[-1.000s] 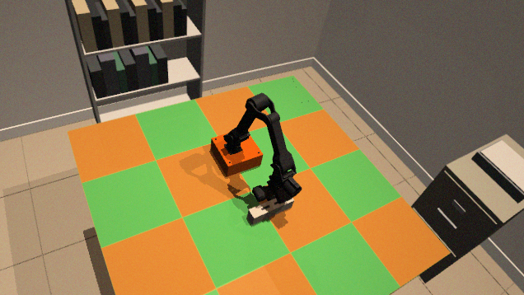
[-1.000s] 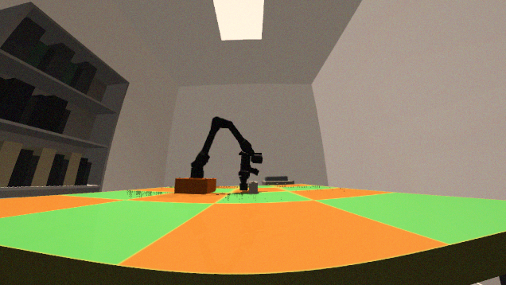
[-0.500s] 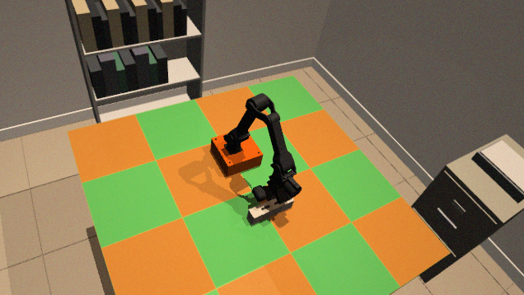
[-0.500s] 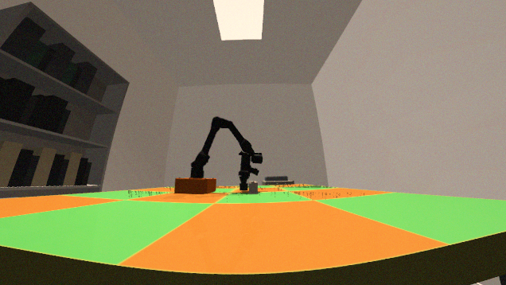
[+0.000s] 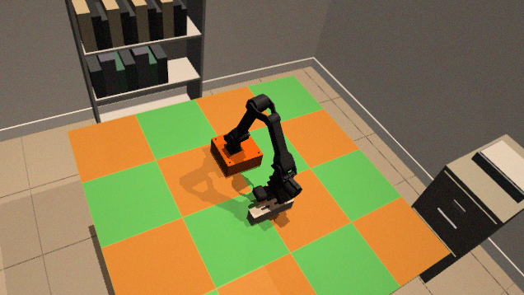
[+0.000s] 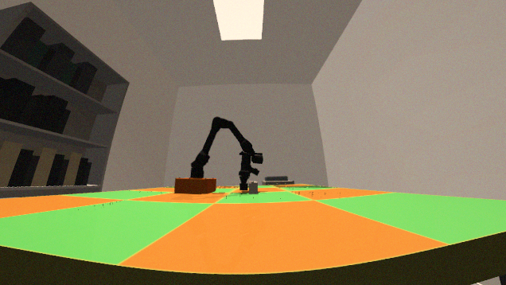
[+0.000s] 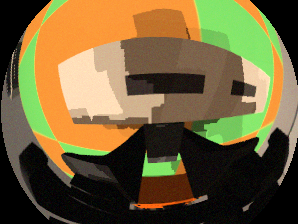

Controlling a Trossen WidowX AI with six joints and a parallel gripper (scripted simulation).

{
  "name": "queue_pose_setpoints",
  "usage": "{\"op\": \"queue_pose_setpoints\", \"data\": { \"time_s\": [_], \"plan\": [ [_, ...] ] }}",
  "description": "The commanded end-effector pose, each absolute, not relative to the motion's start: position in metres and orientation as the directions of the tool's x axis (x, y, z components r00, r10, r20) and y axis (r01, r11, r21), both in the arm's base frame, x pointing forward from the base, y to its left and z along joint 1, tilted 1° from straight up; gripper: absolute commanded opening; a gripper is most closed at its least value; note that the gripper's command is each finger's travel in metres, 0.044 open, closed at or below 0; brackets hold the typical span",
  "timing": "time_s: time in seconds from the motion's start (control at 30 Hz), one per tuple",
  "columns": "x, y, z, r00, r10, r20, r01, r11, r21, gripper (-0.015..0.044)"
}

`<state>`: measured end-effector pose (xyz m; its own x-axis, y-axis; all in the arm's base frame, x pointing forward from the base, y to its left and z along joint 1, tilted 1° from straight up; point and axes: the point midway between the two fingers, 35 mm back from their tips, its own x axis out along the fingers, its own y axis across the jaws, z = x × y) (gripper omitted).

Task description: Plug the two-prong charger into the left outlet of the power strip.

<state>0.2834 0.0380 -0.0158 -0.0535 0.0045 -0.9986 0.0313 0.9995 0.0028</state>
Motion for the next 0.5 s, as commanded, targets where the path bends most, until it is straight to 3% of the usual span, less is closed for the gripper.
{"op": "queue_pose_setpoints", "data": {
  "time_s": [0.0, 0.47],
  "plan": [
    [0.2952, 0.0376, -0.0148, -0.026, 0.004, -1.000, 0.031, 1.000, 0.003, 0.0000],
    [0.3008, 0.0374, -0.0150, -0.025, 0.004, -1.000, 0.031, 1.000, 0.003, 0.0000]
  ]
}}
